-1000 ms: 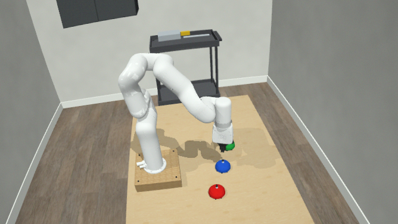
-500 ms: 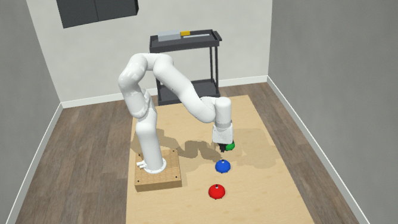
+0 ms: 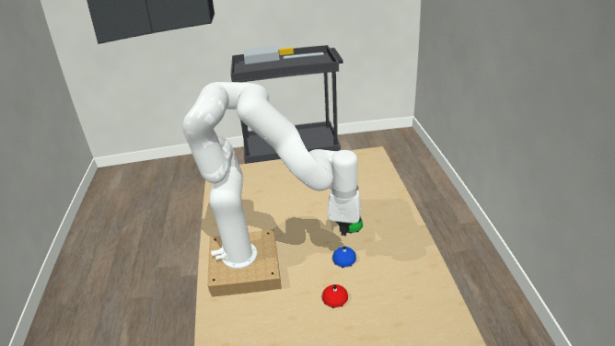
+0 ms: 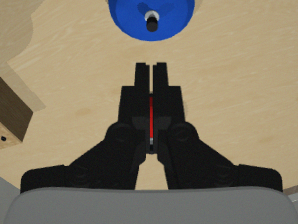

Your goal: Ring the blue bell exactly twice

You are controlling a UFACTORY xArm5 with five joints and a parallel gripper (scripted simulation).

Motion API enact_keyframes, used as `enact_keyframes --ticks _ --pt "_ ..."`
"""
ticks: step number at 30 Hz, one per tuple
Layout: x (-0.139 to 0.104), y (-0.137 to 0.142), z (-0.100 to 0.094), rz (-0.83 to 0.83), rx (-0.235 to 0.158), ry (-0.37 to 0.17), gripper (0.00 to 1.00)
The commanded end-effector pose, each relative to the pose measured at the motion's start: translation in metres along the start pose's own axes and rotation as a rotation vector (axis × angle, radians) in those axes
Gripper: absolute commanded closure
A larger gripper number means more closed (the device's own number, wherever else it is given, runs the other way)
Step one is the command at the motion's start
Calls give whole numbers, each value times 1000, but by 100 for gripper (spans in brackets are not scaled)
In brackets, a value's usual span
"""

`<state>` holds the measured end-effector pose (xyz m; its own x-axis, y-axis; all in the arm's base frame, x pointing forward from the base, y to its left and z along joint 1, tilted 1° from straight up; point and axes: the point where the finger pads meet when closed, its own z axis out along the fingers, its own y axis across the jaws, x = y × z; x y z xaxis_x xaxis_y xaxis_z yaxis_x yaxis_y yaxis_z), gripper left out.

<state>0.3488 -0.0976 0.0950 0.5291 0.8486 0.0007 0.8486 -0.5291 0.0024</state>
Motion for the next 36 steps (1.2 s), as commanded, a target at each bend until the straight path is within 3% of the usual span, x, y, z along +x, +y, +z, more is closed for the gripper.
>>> enact_keyframes --ticks 1,36 --pt "0 1 0 0 -3 1 100" --pt "2 2 47 0 -3 1 100"
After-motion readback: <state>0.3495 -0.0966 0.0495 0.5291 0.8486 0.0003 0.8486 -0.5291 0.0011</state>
